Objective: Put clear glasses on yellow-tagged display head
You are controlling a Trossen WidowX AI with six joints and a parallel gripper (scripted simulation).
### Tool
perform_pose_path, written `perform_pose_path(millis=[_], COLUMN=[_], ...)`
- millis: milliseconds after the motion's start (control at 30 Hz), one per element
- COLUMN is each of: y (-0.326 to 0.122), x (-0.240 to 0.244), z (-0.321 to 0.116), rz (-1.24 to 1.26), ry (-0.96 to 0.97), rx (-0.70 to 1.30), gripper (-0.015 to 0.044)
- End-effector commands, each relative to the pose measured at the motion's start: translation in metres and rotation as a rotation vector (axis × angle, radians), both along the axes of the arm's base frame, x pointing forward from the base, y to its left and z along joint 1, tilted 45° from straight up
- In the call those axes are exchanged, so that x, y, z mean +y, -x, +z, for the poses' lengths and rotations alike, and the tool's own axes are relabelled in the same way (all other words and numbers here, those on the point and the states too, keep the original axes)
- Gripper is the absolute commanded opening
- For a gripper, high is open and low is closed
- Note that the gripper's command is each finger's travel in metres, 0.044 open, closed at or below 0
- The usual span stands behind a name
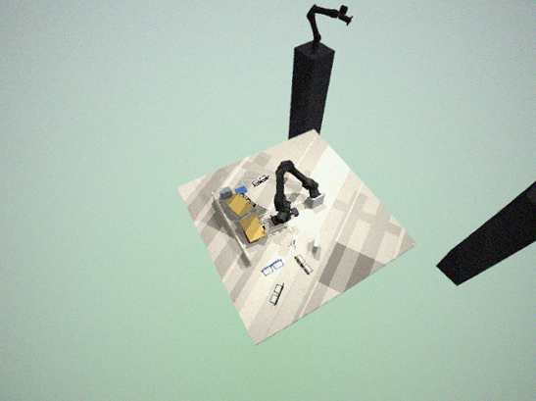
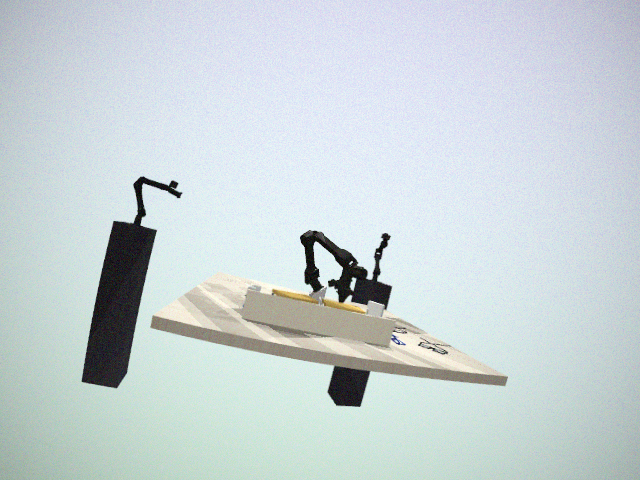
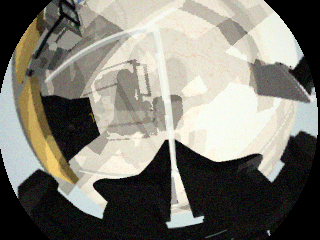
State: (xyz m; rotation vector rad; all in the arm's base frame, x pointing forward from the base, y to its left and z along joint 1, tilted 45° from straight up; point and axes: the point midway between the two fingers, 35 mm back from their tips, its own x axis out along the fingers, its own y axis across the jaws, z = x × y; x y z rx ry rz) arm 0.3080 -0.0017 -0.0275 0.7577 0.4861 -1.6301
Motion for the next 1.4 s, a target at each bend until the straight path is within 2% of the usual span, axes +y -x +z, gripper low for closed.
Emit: perform_pose_path(millis=[0,1367], y=[-0.008,-0.071], x=[-0.001,-0.015], z=[0.0,0.006], rz=[0.005,0.004], ry=[0.005,0.007], rx=[0.001,-0.002], gripper=[0.0,0.0])
